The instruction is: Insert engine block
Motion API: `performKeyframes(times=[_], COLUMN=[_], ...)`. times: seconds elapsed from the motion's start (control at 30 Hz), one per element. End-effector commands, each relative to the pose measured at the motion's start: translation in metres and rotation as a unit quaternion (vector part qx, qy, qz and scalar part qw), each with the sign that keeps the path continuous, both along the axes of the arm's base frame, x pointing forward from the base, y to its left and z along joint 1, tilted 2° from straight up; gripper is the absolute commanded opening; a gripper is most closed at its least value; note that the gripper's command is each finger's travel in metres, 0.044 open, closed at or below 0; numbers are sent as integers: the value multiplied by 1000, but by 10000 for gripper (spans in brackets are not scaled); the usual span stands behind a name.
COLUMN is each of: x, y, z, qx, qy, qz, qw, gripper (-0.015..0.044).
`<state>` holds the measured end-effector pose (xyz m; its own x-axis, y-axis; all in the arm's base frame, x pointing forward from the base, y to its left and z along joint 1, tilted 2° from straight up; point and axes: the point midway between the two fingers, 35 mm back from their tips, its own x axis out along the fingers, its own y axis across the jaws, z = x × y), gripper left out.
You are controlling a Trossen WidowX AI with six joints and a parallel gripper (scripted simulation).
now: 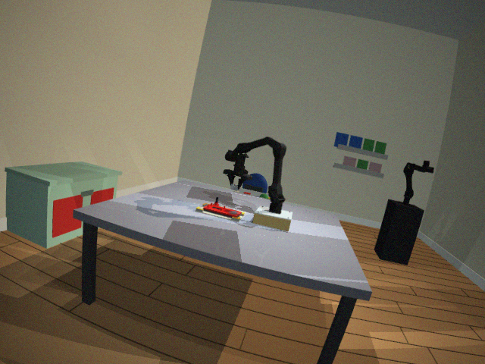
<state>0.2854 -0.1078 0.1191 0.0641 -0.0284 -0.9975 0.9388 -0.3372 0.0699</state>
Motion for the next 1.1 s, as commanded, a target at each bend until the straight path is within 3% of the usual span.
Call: performKeyframes(times=[0.0, 0.53, 1.07], x=[0, 0, 1], y=[-1, -2, -3], z=[-1, -3, -5], qx=[-6, -23, -38], qy=[3, 11, 18], qz=[67, 337, 581], qw=[998, 941, 813], gripper=[0, 0, 0])
